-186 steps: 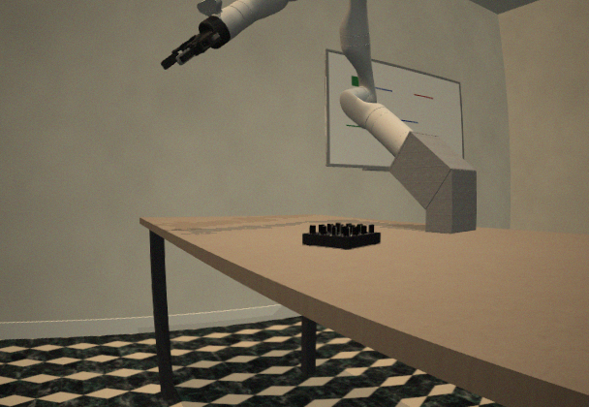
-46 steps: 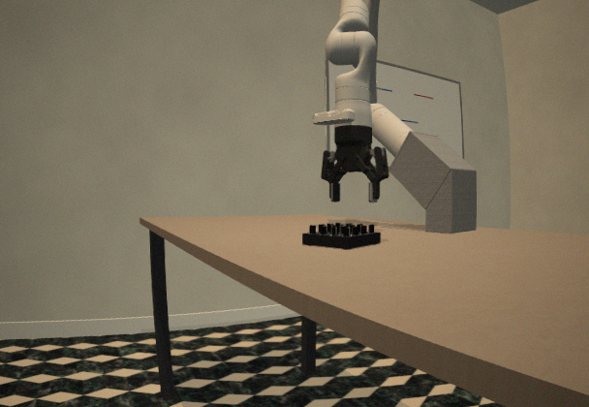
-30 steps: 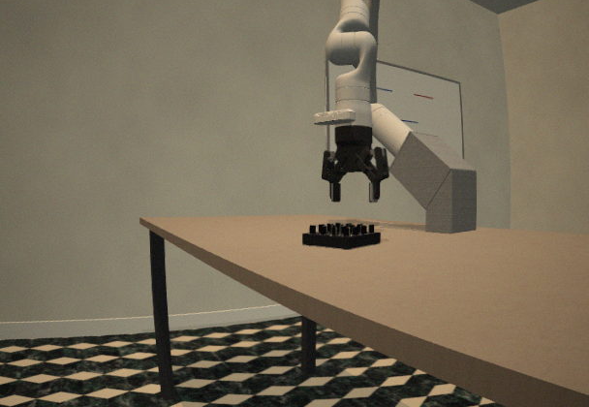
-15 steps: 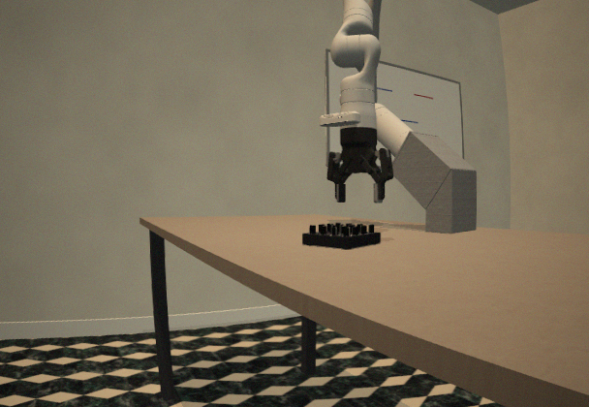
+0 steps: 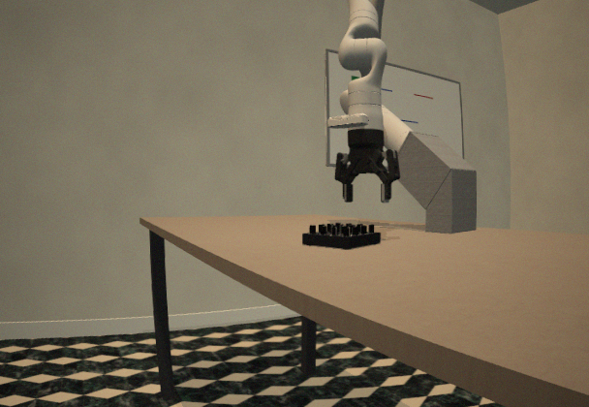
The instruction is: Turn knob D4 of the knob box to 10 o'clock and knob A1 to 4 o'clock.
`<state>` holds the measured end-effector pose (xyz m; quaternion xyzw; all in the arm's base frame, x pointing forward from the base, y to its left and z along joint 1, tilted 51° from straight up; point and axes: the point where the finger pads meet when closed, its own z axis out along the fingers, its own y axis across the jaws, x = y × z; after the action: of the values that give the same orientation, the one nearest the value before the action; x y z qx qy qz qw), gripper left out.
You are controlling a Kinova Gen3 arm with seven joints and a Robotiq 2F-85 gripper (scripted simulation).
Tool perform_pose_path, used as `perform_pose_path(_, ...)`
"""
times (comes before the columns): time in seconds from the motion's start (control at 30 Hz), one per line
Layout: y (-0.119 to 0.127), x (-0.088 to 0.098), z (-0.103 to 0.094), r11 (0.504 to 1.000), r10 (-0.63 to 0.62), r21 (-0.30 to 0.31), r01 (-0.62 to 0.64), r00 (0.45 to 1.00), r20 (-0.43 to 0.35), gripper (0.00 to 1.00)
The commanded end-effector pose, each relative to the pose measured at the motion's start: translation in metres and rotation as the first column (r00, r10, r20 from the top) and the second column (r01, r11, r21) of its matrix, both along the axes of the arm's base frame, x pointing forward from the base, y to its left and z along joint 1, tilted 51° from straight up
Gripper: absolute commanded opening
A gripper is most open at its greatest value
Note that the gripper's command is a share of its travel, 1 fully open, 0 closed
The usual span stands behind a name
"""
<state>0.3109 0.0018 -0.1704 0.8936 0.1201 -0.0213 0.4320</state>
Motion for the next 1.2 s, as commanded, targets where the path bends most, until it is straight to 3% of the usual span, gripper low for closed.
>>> perform_pose_path(0.0,0.0009,-0.0037,0.0016,1.000,0.004,0.000,-0.004,1.000,0.000,1.00)
perform_pose_path(1.17,0.0001,-0.0076,0.0022,1.000,0.004,0.000,-0.004,1.000,0.000,1.00)
